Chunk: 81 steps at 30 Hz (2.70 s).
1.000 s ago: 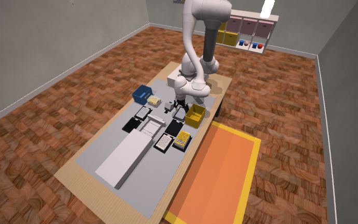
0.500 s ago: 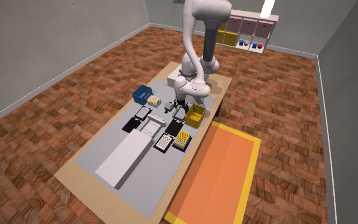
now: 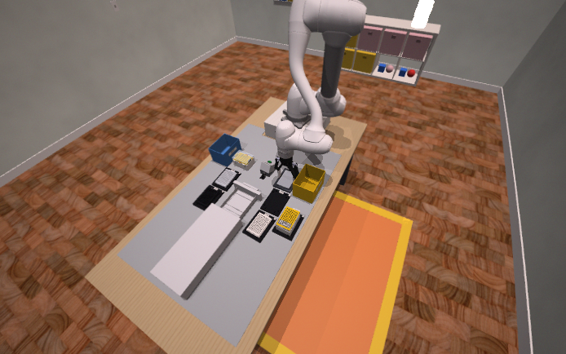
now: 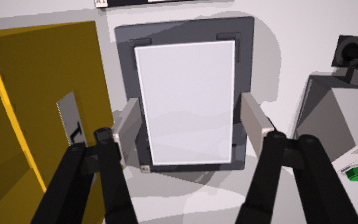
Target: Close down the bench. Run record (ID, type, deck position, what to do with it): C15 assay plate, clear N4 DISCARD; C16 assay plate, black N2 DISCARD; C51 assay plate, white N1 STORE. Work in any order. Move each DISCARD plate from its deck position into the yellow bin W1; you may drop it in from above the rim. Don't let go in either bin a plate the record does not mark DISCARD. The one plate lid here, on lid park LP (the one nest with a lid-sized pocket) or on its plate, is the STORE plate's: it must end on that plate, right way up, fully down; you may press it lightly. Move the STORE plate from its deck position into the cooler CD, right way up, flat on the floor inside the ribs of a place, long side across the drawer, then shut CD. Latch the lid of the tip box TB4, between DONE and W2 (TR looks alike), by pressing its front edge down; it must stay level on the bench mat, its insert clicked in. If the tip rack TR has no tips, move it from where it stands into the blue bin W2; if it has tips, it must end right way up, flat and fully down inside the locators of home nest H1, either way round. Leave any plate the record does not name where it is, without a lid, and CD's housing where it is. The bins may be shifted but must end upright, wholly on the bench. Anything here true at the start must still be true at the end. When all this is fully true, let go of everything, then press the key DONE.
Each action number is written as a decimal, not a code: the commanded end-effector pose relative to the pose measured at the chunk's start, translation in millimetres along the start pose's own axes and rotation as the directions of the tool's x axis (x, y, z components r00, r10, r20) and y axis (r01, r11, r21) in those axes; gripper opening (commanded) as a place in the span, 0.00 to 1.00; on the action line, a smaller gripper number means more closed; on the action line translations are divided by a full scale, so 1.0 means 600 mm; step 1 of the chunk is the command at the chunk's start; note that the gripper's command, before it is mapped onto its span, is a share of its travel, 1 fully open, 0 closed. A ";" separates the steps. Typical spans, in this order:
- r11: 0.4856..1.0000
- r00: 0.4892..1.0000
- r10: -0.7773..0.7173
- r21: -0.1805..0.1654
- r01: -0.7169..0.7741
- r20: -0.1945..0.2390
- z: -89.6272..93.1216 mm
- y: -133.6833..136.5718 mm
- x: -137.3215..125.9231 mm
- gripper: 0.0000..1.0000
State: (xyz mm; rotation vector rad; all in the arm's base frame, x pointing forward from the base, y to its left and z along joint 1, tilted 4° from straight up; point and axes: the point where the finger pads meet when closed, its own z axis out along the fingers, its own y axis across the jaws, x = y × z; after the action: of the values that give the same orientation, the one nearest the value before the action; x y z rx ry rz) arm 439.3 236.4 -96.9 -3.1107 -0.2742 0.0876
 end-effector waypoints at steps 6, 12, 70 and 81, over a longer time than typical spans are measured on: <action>1.000 1.000 -0.004 0.001 0.004 0.002 0.004 -0.003 -0.004 0.66; 1.000 1.000 -0.004 0.001 0.004 0.002 0.004 -0.003 -0.004 0.66; 1.000 1.000 -0.004 0.001 0.004 0.002 0.004 -0.003 -0.004 0.55; 1.000 1.000 -0.004 0.001 0.004 0.002 0.004 -0.003 -0.004 0.00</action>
State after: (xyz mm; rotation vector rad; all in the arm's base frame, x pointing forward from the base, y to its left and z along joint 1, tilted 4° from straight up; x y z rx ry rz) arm 439.0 237.1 -96.9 -3.1097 -0.2723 0.0877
